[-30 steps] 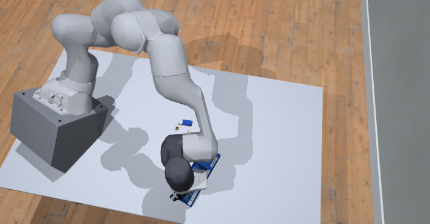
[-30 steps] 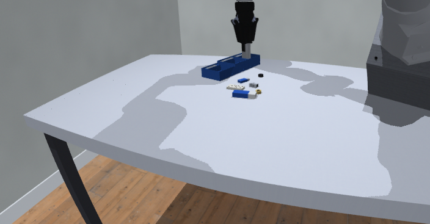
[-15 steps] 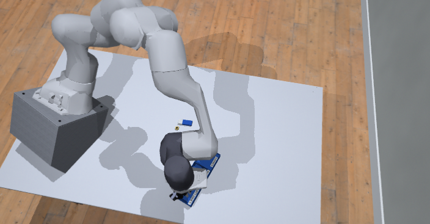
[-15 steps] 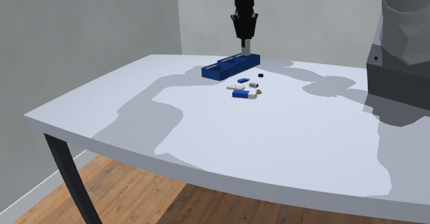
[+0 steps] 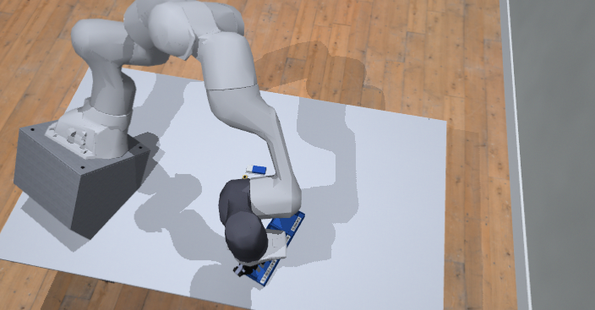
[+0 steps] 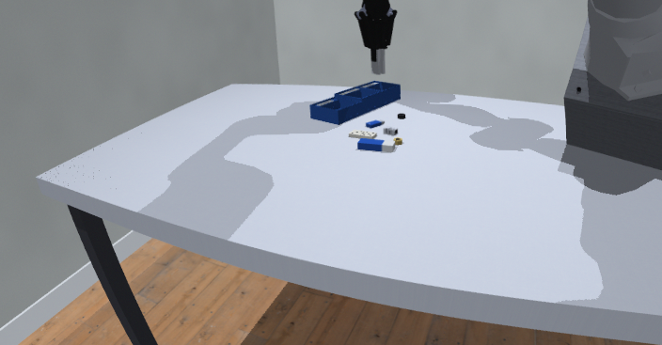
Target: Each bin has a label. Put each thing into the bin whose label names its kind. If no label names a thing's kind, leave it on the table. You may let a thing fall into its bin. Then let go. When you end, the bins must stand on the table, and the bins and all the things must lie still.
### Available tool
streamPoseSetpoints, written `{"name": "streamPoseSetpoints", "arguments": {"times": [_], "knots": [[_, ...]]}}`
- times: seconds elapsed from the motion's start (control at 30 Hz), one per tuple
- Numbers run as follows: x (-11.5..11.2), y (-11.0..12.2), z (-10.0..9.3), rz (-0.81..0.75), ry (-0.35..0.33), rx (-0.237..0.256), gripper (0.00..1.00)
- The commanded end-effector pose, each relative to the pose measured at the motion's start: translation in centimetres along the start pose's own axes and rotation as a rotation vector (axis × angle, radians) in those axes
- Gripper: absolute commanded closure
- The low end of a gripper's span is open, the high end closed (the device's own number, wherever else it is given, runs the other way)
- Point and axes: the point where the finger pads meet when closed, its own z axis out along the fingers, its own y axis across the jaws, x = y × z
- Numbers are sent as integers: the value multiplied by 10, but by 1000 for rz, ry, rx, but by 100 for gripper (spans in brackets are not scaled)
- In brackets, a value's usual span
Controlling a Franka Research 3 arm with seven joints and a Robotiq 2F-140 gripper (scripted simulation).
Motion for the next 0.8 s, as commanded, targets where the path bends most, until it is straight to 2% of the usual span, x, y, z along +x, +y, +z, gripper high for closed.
{"name": "streamPoseSetpoints", "arguments": {"times": [0.0,0.4,0.77], "knots": [[-4,0,0,9,-9,2,95],[-4,0,0,9,-9,2,95],[-15,-53,0,9,-9,2,95]]}}
